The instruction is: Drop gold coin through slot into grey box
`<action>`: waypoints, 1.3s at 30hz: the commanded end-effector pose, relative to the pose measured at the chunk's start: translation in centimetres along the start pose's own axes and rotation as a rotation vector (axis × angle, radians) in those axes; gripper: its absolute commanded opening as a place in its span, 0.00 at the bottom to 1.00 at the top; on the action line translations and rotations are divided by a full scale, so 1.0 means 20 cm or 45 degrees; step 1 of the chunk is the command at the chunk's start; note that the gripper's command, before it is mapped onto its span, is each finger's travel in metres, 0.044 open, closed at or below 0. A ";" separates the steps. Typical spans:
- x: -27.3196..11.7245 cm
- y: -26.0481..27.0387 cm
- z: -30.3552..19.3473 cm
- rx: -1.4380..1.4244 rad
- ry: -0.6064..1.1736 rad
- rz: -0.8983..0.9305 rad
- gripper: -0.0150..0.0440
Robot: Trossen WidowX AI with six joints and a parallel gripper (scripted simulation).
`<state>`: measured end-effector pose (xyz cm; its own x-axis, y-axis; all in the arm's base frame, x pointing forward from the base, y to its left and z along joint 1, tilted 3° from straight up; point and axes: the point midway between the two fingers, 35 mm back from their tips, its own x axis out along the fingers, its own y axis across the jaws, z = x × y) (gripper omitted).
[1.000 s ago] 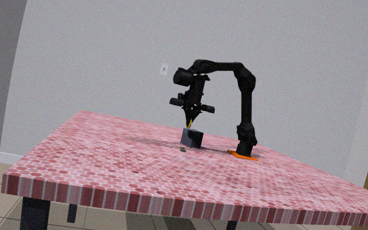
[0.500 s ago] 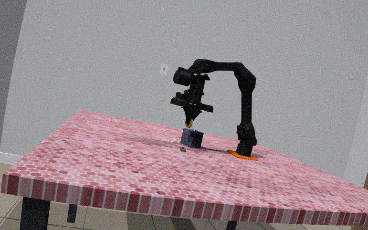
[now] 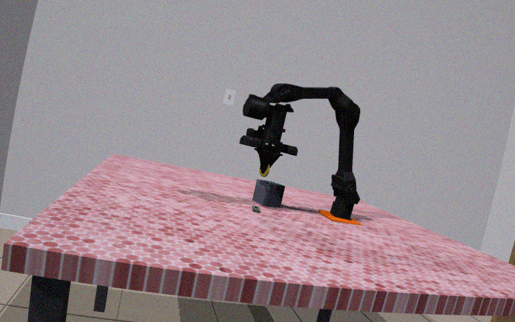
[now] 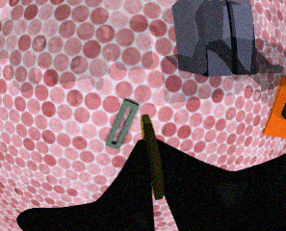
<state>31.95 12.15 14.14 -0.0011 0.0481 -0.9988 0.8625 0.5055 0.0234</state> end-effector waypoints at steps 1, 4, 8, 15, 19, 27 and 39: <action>0.01 -0.04 0.05 -0.004 -0.001 -0.007 0.25; 0.01 -0.07 0.08 -0.004 -0.001 -0.008 0.25; 0.01 -0.11 0.11 -0.004 -0.002 -0.009 0.25; 0.01 -0.17 0.18 -0.004 -0.004 -0.011 0.25; 0.01 -0.21 0.21 -0.003 -0.005 -0.012 0.25; 0.01 -0.29 0.27 -0.003 -0.006 -0.014 0.25; 0.02 -0.42 0.36 -0.003 -0.008 -0.017 0.25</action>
<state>28.83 2.60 13.55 -0.0048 0.0406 -0.9992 0.8628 0.5053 0.0164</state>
